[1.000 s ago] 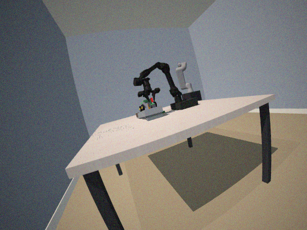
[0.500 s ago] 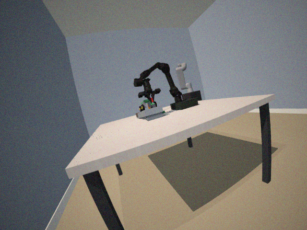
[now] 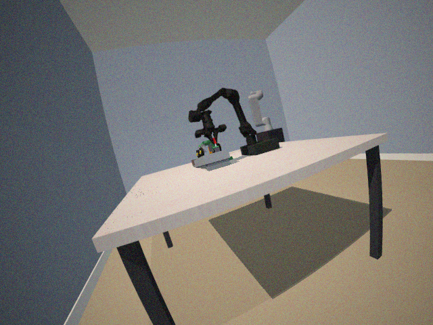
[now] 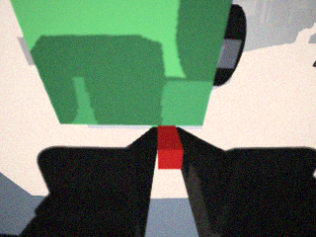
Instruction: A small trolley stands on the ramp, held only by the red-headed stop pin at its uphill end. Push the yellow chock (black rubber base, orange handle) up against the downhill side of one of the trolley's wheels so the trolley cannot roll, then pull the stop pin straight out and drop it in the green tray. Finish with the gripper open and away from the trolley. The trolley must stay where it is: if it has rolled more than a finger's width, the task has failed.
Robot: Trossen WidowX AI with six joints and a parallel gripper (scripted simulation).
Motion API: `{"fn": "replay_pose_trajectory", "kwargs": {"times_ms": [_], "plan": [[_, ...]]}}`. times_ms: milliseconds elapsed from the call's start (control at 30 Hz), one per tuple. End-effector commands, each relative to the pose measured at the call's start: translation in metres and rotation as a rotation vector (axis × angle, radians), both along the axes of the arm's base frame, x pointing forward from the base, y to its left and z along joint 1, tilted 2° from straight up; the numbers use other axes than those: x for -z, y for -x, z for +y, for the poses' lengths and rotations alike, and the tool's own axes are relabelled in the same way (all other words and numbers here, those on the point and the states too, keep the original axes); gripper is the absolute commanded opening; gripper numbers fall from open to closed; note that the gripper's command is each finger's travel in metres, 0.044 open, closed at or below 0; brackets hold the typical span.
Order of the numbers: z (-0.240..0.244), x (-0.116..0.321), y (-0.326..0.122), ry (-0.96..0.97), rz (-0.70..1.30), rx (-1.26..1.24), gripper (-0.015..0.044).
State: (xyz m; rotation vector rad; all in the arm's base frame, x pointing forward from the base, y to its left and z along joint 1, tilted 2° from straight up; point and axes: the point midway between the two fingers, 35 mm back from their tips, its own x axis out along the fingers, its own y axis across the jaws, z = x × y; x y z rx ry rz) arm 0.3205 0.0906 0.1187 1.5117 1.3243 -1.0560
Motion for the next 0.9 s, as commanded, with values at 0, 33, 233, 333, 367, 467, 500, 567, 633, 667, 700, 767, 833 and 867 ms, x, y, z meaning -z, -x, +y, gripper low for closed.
{"fn": "replay_pose_trajectory", "kwargs": {"times_ms": [0,33,233,333,367,467,500,567,633,667,700,767,833,867], "plan": [[0.000,-0.005,0.000,0.000,-0.004,0.003,0.0000],[-0.001,-0.006,0.000,0.000,-0.004,0.003,0.0000],[-0.001,-0.010,0.001,0.000,-0.004,0.003,0.0000],[-0.002,-0.011,0.002,0.000,-0.004,0.003,0.0000],[-0.002,-0.012,0.002,0.000,-0.004,0.003,0.0000],[-0.003,-0.014,0.002,0.000,-0.004,0.003,0.0000],[-0.003,-0.015,0.002,0.000,-0.004,0.003,0.0000],[-0.003,-0.016,0.002,0.000,-0.004,0.003,0.0000],[-0.003,-0.017,0.002,0.001,-0.004,0.003,0.0000],[-0.003,-0.018,0.002,0.001,-0.004,0.003,0.0000],[-0.004,-0.019,0.002,0.001,-0.004,0.003,0.0000],[-0.004,-0.020,0.002,0.001,-0.004,0.003,0.0000],[-0.004,-0.021,0.002,0.001,-0.004,0.003,0.0000],[-0.004,-0.022,0.003,0.001,-0.004,0.003,0.0000]]}}
